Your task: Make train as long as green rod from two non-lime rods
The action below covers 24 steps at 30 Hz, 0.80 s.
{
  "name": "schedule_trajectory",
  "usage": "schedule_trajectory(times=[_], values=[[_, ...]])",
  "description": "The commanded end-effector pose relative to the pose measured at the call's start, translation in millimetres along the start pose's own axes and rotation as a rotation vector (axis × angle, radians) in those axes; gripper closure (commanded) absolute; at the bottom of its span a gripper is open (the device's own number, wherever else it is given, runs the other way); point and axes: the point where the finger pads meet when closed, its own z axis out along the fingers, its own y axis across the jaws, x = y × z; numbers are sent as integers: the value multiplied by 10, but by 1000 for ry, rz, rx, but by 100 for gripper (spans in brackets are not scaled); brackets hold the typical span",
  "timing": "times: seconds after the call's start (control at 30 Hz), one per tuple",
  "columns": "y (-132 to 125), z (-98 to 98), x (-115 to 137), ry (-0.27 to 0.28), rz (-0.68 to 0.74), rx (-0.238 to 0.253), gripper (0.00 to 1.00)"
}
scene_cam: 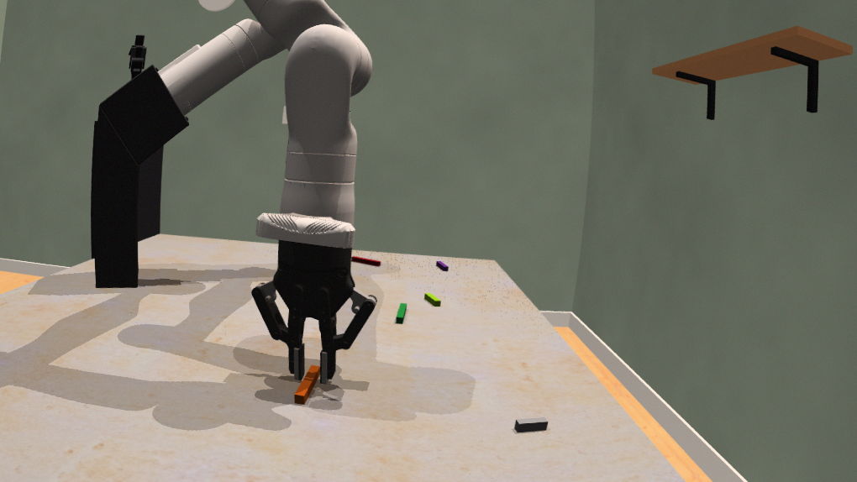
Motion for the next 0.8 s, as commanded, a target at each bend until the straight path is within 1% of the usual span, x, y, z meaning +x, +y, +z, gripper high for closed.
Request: schedule_trajectory(times=[0.0, 0.17, 0.3, 0.43, 0.6, 0.67, 0.77], values=[[-4, -9, 8, 2, 0, 1, 76], [-4, -26, 8, 2, 0, 1, 76], [-4, -115, 8, 2, 0, 1, 76], [-4, -287, 8, 2, 0, 1, 76], [-4, -566, 7, 2, 0, 1, 76], [-4, -566, 7, 2, 0, 1, 76], [-4, -721, 7, 2, 0, 1, 76]])
